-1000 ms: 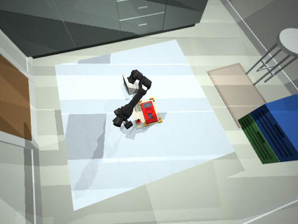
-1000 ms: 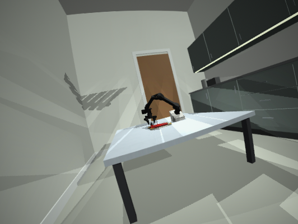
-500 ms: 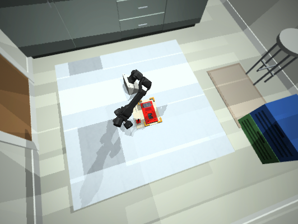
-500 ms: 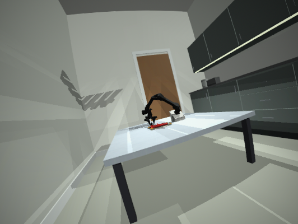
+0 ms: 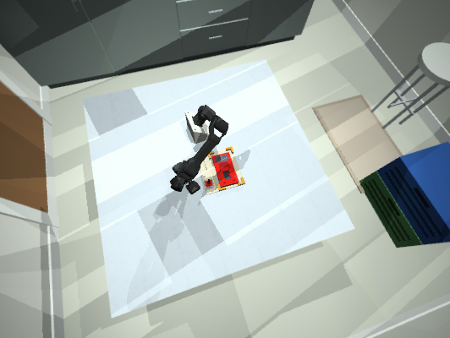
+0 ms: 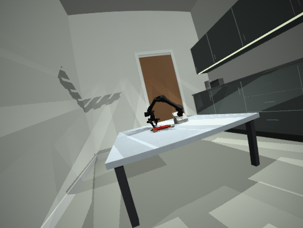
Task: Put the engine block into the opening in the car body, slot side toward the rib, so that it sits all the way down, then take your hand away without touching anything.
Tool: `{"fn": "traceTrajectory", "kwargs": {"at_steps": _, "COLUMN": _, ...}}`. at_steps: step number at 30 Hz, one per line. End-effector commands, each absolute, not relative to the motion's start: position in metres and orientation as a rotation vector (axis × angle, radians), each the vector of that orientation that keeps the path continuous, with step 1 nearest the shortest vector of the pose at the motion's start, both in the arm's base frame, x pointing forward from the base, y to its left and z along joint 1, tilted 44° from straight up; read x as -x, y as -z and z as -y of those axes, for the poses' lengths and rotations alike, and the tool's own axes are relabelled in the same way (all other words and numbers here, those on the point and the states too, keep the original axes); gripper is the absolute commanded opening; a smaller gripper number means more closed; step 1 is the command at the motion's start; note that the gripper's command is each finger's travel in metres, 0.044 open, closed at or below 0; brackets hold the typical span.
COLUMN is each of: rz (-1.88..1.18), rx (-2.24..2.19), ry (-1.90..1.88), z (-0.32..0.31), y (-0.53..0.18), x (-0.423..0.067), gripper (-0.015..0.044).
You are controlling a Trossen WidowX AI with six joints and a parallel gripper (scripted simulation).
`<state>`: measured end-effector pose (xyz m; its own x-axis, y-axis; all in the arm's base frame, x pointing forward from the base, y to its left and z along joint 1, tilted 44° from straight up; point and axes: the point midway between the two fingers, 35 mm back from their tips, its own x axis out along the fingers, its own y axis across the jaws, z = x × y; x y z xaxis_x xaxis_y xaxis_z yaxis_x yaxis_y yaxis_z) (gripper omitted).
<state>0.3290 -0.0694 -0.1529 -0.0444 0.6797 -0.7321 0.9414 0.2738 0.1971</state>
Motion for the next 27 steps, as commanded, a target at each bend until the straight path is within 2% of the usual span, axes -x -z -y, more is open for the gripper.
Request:
{"fn": "traceTrajectory", "kwargs": {"at_steps": 1, "rz": -1.786, "rx": -1.469, "ry": 0.439, "z": 0.079, "y": 0.147, "x": -0.332, "gripper": 0.0}}
{"fn": "traceTrajectory", "kwargs": {"at_steps": 27, "rz": -1.785, "rx": -1.467, "ry": 0.444, "z": 0.135, "y": 0.088, "x": -0.337, "gripper": 0.0}}
